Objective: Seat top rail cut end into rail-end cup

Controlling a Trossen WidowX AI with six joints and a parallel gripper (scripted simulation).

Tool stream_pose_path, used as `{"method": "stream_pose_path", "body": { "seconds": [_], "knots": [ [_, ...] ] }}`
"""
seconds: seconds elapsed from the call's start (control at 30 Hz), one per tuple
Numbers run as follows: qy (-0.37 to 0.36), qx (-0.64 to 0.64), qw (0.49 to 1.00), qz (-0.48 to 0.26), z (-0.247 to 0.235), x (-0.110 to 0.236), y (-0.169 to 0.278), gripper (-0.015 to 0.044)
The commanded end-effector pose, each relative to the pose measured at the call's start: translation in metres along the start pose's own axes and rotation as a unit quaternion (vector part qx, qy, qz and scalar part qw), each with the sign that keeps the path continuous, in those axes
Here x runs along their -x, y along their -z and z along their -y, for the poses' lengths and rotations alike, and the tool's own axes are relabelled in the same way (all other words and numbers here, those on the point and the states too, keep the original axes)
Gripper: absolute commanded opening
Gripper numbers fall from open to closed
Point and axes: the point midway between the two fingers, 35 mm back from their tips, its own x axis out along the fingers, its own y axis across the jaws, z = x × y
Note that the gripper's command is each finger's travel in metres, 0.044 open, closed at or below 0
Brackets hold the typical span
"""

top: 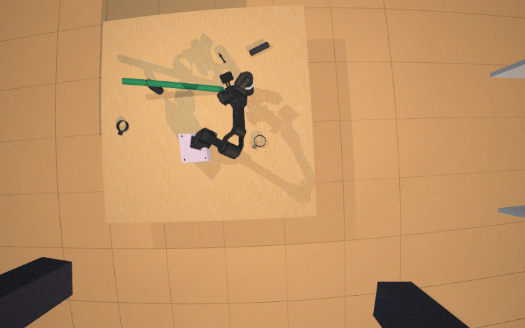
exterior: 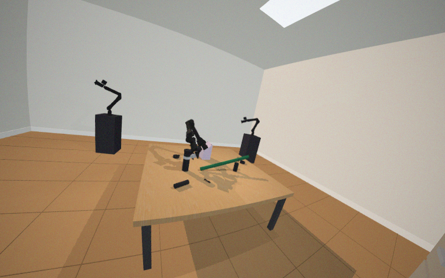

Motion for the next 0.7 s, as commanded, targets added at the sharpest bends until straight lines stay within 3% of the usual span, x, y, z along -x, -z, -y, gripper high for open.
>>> {"method": "stream_pose_path", "body": {
  "seconds": [0.0,0.23,0.33,0.47,0.67],
  "knots": [
    [0.001,0.002,1.0,0.001,-0.0001,-0.0013,-0.001,0.0309],
    [0.001,0.002,1.0,0.001,-0.0001,-0.0013,-0.001,0.0125],
    [0.001,0.002,1.0,0.001,-0.0001,-0.0013,-0.001,0.0105],
    [0.001,-0.011,1.0,-0.006,0.0024,-0.0028,-0.0009,0.0],
    [0.001,-0.029,0.999,-0.017,0.0057,-0.0047,-0.0008,0.0]
  ]
}}
